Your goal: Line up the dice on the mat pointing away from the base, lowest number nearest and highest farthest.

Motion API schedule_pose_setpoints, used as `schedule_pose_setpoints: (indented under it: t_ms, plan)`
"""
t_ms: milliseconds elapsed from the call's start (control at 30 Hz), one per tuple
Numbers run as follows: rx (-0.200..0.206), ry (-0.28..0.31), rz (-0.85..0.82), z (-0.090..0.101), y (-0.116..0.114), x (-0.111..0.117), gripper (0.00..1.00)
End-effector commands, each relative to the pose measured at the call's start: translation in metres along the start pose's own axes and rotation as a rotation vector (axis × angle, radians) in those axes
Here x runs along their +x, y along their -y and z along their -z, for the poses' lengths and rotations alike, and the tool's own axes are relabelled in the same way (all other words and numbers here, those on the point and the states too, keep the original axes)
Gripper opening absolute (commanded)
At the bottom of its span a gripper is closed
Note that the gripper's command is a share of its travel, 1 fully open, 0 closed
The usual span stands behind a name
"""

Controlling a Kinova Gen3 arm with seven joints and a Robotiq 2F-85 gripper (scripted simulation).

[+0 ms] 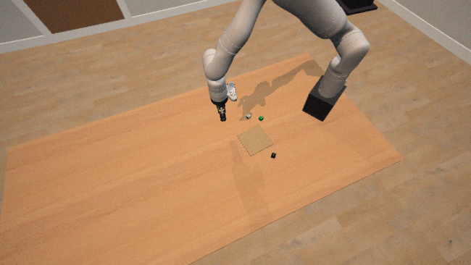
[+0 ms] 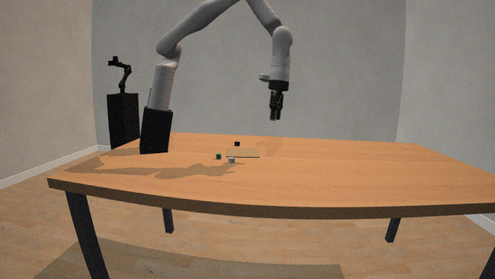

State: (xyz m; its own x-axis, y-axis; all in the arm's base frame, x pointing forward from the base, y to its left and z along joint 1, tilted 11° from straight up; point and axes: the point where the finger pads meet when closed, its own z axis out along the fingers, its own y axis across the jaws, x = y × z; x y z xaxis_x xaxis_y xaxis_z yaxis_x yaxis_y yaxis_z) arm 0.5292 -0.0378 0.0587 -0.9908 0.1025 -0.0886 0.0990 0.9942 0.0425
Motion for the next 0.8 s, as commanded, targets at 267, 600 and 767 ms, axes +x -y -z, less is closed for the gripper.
schedule_pose_setpoints:
  t_ms: [267, 600, 767]
  plan:
    - [-0.053, 0.035, 0.126, -0.017, 0.037, 0.066, 1.0]
    - [-0.072, 0.062, 0.214, -0.022, 0.042, 0.098, 1.0]
    - [-0.074, 0.062, 0.221, -0.023, 0.043, 0.101, 1.0]
